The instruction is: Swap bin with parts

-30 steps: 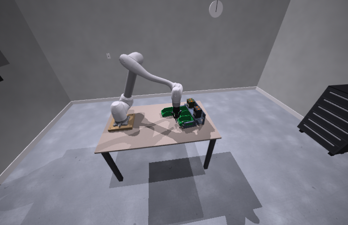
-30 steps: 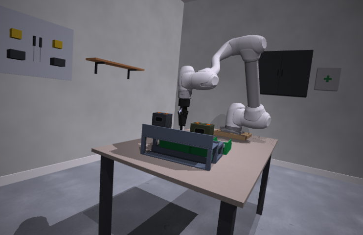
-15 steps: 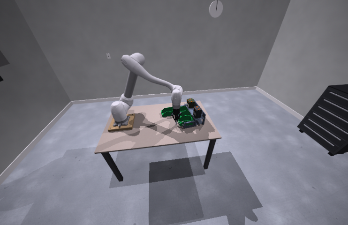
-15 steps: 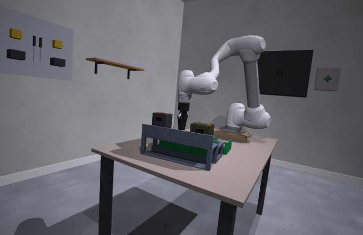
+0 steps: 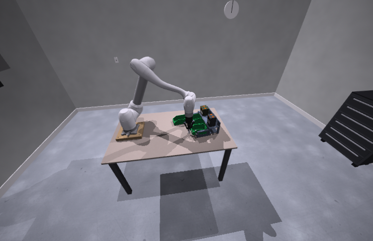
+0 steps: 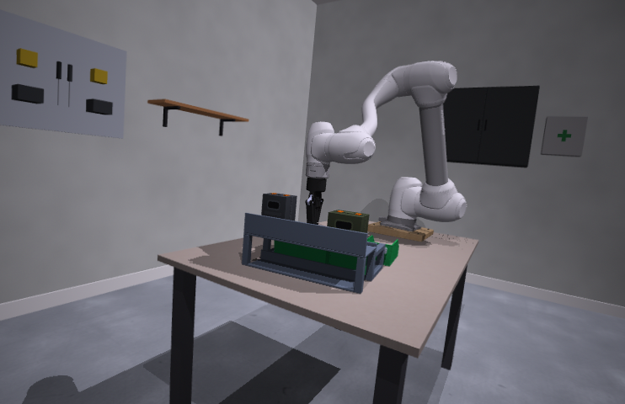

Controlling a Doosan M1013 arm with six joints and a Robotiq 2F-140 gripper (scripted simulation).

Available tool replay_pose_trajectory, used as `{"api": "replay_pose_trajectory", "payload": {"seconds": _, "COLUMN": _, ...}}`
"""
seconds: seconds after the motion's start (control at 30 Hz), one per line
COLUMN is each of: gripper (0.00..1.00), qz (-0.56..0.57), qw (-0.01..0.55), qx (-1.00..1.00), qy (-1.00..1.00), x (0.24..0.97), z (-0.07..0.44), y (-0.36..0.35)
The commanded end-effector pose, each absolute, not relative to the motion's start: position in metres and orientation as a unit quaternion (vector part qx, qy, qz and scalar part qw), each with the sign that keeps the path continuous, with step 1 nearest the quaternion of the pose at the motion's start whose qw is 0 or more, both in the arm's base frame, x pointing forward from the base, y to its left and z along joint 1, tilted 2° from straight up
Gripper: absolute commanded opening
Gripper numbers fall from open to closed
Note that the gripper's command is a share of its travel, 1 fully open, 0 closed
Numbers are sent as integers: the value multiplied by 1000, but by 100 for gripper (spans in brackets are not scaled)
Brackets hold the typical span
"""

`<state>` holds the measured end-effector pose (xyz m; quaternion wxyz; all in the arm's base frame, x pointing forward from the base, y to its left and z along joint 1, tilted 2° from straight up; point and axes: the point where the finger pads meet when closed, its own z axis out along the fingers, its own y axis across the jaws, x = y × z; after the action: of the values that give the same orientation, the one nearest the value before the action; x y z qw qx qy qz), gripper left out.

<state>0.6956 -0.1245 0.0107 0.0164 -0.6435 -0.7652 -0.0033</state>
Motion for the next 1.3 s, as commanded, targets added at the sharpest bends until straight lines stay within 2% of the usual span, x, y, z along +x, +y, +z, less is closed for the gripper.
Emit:
{"api": "replay_pose_trajectory", "payload": {"seconds": 0.0, "gripper": 10, "qz": -3, "qw": 16, "qx": -644, "qy": -765, "x": 696, "z": 11, "y": -125}}
{"api": "replay_pose_trajectory", "payload": {"seconds": 1.27, "gripper": 10, "qz": -3, "qw": 16, "qx": -644, "qy": -765, "x": 712, "z": 11, "y": -122}}
